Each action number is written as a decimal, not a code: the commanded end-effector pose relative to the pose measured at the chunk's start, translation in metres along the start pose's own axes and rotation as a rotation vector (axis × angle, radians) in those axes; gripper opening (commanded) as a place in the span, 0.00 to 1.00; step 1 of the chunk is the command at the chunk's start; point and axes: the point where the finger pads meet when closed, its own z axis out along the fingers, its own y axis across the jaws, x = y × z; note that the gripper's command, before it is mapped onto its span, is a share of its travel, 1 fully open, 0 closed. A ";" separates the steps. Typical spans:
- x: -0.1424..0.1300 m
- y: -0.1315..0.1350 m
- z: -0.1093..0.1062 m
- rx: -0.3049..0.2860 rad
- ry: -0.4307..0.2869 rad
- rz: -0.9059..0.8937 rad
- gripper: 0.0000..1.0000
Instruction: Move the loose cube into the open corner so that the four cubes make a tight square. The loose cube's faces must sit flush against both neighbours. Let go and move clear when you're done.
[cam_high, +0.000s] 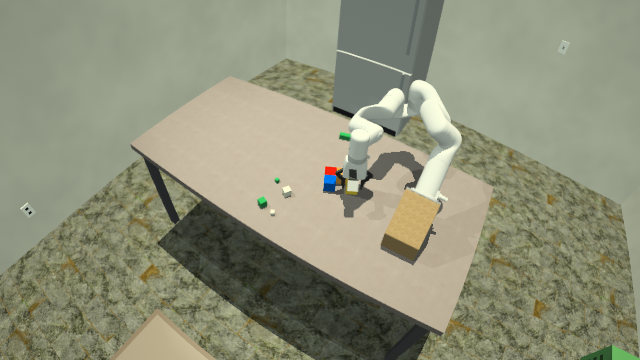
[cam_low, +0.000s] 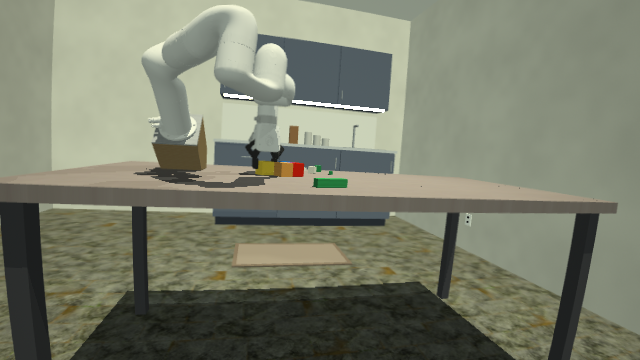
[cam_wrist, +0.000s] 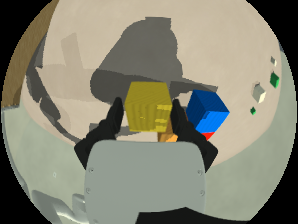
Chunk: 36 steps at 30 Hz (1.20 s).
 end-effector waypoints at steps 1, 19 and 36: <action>0.000 0.001 -0.010 -0.004 0.000 0.000 0.82; 0.000 0.001 -0.058 -0.004 0.000 0.000 0.82; 0.000 0.001 -0.090 -0.004 0.000 0.000 0.82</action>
